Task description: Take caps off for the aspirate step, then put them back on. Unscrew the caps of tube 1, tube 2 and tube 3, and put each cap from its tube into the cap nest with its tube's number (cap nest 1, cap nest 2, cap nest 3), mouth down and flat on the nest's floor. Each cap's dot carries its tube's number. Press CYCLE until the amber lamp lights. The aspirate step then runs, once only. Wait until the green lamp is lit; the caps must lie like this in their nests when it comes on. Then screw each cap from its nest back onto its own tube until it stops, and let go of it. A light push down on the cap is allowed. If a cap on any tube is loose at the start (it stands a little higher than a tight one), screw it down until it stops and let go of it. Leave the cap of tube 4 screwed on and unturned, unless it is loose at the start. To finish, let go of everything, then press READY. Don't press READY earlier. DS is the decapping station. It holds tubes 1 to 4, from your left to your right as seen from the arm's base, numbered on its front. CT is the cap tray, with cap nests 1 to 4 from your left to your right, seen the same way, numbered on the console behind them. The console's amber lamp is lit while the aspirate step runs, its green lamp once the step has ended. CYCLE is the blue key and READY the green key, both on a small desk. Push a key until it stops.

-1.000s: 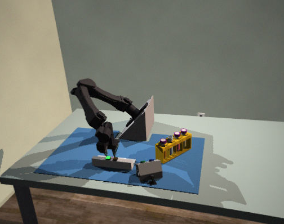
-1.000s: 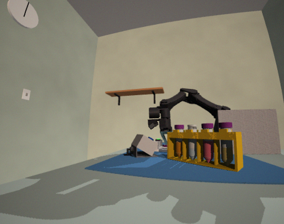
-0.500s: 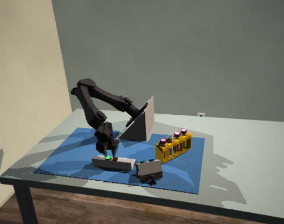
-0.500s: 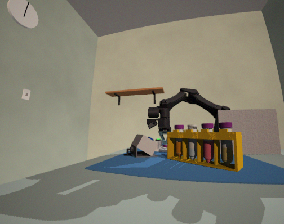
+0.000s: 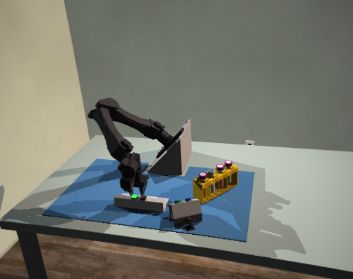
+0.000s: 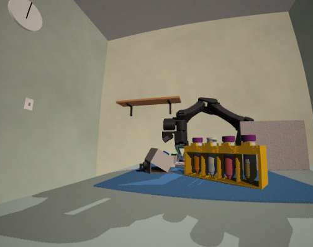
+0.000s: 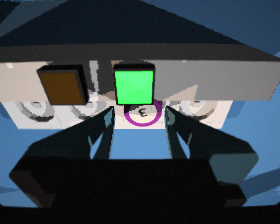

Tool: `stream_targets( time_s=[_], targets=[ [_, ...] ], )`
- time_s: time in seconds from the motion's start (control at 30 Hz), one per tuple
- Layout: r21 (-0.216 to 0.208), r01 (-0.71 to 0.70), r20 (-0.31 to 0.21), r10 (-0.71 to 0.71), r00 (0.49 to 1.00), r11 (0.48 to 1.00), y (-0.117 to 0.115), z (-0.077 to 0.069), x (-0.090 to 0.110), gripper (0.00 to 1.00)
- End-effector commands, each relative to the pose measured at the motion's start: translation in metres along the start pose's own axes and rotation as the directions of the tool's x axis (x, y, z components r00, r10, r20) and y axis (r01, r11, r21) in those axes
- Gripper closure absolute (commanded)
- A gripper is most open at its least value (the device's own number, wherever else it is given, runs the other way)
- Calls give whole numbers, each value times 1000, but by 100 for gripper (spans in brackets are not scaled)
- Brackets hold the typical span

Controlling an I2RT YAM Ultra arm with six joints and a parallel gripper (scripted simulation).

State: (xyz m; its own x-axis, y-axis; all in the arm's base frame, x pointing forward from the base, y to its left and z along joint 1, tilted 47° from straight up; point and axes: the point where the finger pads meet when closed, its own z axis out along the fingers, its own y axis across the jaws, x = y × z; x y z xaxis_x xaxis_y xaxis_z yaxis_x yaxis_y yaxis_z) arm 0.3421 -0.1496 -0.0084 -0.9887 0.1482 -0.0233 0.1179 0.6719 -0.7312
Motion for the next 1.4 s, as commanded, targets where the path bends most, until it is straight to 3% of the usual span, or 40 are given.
stream_targets(
  time_s=[0.0, 1.37],
  targets=[
    [0, -1, 16, 1, 1000, 1000, 0, -3, -3, 53],
    [0, -1, 15, 1, 1000, 1000, -3, 2, -2, 53]
  ],
)
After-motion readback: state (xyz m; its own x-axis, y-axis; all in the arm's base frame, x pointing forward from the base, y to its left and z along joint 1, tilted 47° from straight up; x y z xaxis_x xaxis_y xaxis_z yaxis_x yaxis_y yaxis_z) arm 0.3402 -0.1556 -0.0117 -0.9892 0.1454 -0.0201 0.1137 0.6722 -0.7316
